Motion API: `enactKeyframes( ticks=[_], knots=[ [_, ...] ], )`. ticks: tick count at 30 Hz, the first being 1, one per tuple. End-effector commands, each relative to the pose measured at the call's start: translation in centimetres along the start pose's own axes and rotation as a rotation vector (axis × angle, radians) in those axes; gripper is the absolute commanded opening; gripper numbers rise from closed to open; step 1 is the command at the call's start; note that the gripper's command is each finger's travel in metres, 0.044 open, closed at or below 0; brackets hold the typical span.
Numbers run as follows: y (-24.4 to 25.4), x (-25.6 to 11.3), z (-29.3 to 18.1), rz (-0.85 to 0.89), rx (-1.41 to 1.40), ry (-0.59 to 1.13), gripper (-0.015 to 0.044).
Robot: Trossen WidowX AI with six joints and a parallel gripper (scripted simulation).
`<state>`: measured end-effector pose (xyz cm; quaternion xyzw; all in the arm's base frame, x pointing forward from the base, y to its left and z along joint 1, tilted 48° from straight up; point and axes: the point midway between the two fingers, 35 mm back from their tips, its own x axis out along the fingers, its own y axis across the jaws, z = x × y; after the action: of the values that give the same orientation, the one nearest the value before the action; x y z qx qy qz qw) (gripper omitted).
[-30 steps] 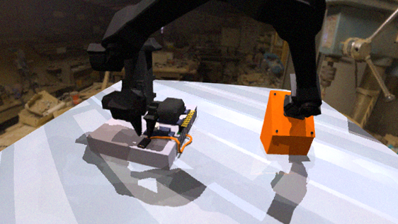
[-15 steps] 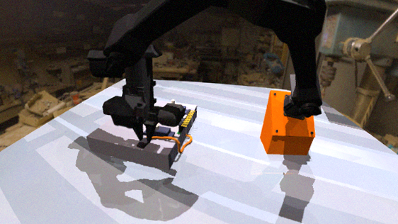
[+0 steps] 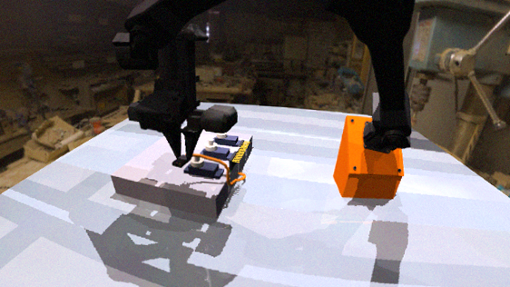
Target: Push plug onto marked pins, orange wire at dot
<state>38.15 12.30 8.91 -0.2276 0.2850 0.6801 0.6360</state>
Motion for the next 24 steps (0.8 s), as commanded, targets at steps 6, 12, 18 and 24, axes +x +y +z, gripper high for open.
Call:
enactKeyframes(
  ticks=[6, 12, 18, 24],
  knots=[
    [0.8, -1.1, -1.2, 0.000, 0.109, 0.008, 0.0000],
    [2.3, -1.4, -3.4, -0.003, 0.316, 0.015, 0.0000],
    [4.0, -1.6, -5.5, -0.007, 0.524, 0.019, 0.0000],
    [5.9, -1.8, -7.4, -0.009, 0.731, 0.022, 0.0000]
  ],
)
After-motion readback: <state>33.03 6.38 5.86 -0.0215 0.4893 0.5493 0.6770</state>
